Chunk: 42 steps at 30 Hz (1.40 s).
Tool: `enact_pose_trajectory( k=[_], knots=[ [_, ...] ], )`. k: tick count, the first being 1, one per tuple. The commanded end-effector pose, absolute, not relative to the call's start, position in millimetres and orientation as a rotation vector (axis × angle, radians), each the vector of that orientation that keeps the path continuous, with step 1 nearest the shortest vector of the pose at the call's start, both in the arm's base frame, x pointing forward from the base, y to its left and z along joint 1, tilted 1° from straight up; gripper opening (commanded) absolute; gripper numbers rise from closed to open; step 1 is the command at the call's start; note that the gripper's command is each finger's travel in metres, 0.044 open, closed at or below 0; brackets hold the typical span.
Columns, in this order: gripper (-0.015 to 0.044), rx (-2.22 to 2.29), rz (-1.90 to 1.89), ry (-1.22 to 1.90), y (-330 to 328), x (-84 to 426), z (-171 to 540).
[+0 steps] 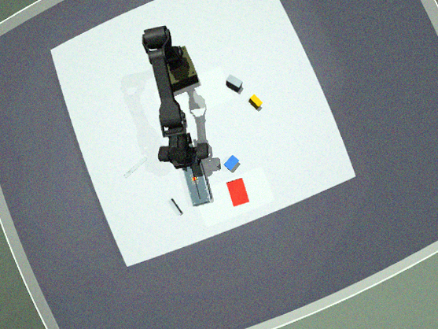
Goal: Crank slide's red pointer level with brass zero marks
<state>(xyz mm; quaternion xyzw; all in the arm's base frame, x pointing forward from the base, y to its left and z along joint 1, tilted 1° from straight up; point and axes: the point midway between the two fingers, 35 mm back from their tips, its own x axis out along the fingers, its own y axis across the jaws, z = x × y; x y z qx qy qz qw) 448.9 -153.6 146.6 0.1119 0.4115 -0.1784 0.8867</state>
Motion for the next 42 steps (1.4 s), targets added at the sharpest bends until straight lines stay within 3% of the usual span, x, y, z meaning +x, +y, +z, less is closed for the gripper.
enact_pose_trajectory(
  k=[1, 5, 29, 42],
  knots=[
    [0.044, 0.247, -0.388, 0.872, -155.9, 456.1, 126.4],
    [0.044, 0.255, -0.397, 0.878, -157.4, 461.2, 95.7],
    [0.044, 0.255, -0.397, 0.878, -157.4, 461.2, 95.7],
    [0.0099, 0.255, -0.397, 0.878, -157.4, 461.2, 95.7]
  ],
)
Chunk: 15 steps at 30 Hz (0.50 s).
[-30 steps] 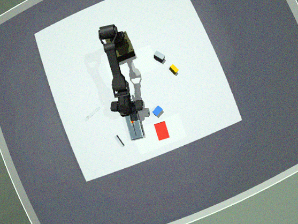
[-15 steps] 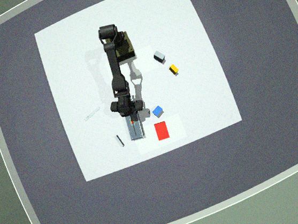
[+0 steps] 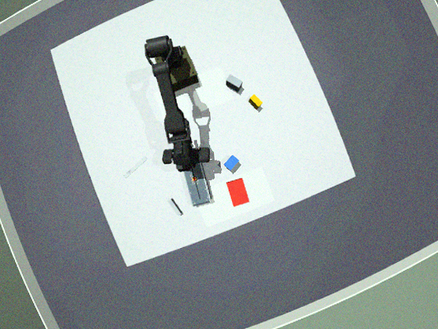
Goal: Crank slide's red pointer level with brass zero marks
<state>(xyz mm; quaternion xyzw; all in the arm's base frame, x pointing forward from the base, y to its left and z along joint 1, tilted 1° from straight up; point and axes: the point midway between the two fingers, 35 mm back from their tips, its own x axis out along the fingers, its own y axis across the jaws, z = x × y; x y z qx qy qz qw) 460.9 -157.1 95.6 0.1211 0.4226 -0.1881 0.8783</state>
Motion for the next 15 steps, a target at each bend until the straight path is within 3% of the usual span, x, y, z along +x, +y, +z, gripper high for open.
enact_pose_trajectory(
  k=[1, 4, 15],
  knots=[
    [0.0072, 0.255, -0.397, 0.878, -157.4, 461.2, 95.7],
    [0.0, 0.255, -0.397, 0.878, -157.4, 461.2, 95.7],
    [0.0, 0.253, -0.392, 0.881, -157.0, 461.0, 95.7]
  ],
)
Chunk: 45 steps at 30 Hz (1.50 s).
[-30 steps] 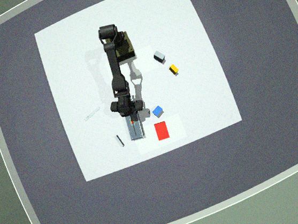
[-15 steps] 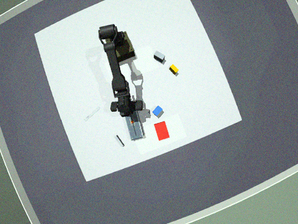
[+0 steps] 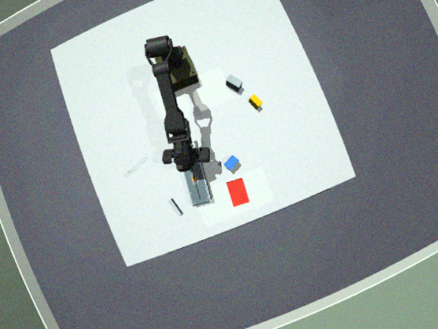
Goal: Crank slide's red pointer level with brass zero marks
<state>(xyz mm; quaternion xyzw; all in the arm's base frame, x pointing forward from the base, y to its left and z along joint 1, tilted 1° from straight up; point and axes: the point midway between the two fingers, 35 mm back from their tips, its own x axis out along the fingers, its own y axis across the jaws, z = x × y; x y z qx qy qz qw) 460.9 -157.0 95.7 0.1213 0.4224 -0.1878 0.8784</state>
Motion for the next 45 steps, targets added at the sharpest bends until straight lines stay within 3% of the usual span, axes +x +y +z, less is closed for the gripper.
enact_pose_trajectory(
  k=[1, 8, 25, 26, 42, 45],
  knots=[
    [0.0, 0.253, -0.392, 0.881, -157.0, 461.0, 95.7],
    [0.0, 0.253, -0.392, 0.881, -157.0, 461.0, 95.7],
    [0.044, 0.253, -0.392, 0.881, -157.0, 461.0, 95.7],
    [0.044, 0.253, -0.392, 0.881, -157.0, 461.0, 95.7],
    [0.002, 0.253, -0.392, 0.881, -157.0, 461.0, 95.7],
    [0.0, 0.253, -0.392, 0.881, -157.0, 461.0, 95.7]
  ],
)
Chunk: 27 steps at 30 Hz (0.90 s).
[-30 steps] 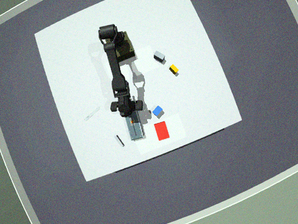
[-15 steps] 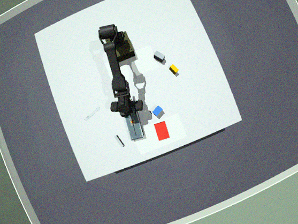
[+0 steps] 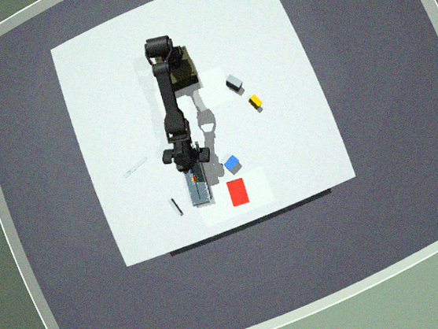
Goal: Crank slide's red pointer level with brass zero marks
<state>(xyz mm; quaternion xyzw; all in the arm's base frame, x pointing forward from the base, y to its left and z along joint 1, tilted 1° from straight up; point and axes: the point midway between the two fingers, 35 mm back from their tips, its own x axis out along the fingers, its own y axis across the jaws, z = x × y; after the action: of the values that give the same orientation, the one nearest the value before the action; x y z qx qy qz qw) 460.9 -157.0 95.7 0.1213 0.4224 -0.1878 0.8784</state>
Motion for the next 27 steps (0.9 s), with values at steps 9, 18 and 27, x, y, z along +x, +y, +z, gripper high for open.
enact_pose_trajectory(
  k=[9, 18, 27],
  knots=[
    [0.0, 0.253, -0.391, 0.881, -156.9, 461.0, 95.7],
    [0.0026, 0.253, -0.391, 0.881, -156.9, 461.0, 95.7],
    [0.0263, 0.253, -0.391, 0.881, -156.9, 461.0, 95.7]
  ],
)
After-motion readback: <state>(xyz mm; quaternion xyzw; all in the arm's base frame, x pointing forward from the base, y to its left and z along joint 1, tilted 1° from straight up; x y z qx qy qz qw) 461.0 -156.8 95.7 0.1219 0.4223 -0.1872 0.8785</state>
